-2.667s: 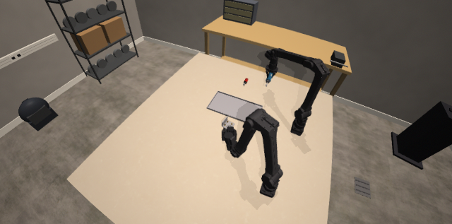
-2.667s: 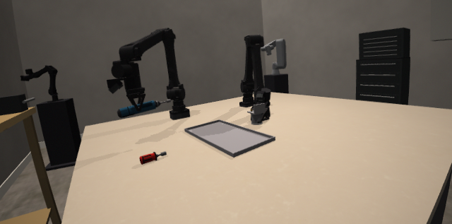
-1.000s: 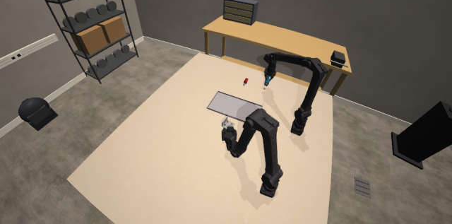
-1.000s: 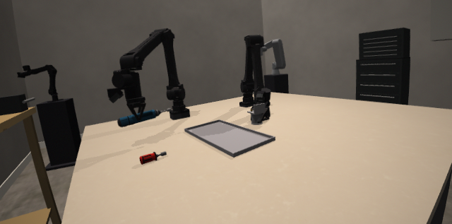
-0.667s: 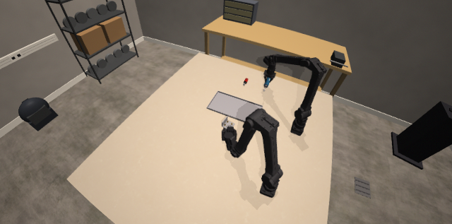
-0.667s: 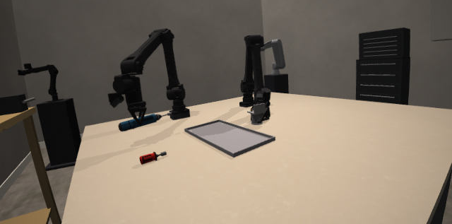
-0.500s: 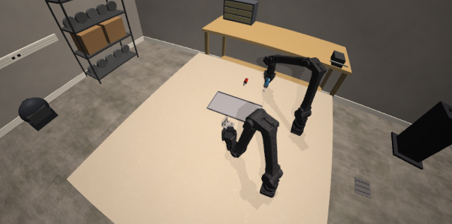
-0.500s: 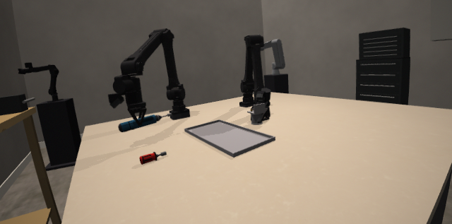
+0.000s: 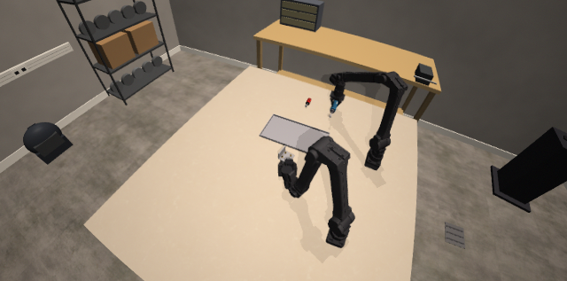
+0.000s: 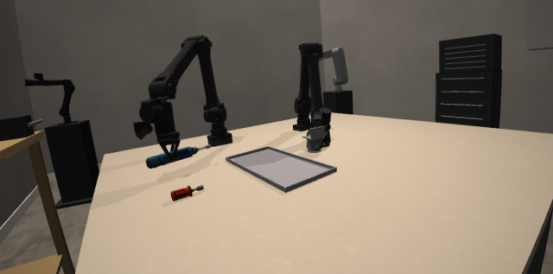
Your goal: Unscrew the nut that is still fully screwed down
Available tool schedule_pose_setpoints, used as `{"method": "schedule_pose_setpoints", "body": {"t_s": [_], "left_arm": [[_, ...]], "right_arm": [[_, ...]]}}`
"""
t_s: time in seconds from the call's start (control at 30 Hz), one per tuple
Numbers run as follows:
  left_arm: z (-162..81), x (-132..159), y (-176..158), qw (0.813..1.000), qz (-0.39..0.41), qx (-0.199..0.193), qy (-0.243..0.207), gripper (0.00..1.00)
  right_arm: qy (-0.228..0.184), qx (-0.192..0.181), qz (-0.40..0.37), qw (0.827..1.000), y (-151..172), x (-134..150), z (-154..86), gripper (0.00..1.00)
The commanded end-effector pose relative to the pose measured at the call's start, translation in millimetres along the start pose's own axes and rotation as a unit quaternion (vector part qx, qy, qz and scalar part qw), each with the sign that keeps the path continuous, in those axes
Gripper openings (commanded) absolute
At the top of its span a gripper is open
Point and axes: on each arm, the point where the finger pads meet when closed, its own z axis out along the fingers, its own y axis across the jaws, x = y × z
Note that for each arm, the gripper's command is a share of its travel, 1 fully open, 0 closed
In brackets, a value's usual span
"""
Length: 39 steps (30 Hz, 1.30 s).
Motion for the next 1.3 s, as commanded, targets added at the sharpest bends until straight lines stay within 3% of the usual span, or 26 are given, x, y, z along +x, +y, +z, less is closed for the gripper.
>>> {"method": "schedule_pose_setpoints", "body": {"t_s": [0.0, 0.17, 0.3, 0.43, 0.93, 1.13, 1.27], "left_arm": [[2, -15, -4, 1.000, 0.013, 0.003, -0.018, 0.59], [2, -15, -4, 1.000, 0.013, 0.003, -0.018, 0.59], [2, -15, -4, 1.000, 0.013, 0.003, -0.018, 0.59], [2, -15, -4, 1.000, 0.013, 0.003, -0.018, 0.59], [2, -15, -4, 1.000, 0.013, 0.003, -0.018, 0.59], [2, -15, -4, 1.000, 0.013, 0.003, -0.018, 0.59], [2, -15, -4, 1.000, 0.013, 0.003, -0.018, 0.59]], "right_arm": [[-0.014, -0.015, 0.001, 1.000, 10, -9, -14, 0.42], [-0.021, -0.025, 0.003, 0.999, 11, -10, -14, 0.42], [-0.001, -0.003, 0.003, 1.000, 2, -1, 19, 0.42], [-0.026, -0.029, 0.003, 0.999, 18, -16, -1, 0.42], [-0.012, -0.015, 0.003, 1.000, 8, -6, 20, 0.42], [-0.022, -0.026, 0.003, 0.999, 13, -11, 8, 0.42], [-0.018, -0.021, 0.003, 1.000, 9, -7, 15, 0.42]]}}
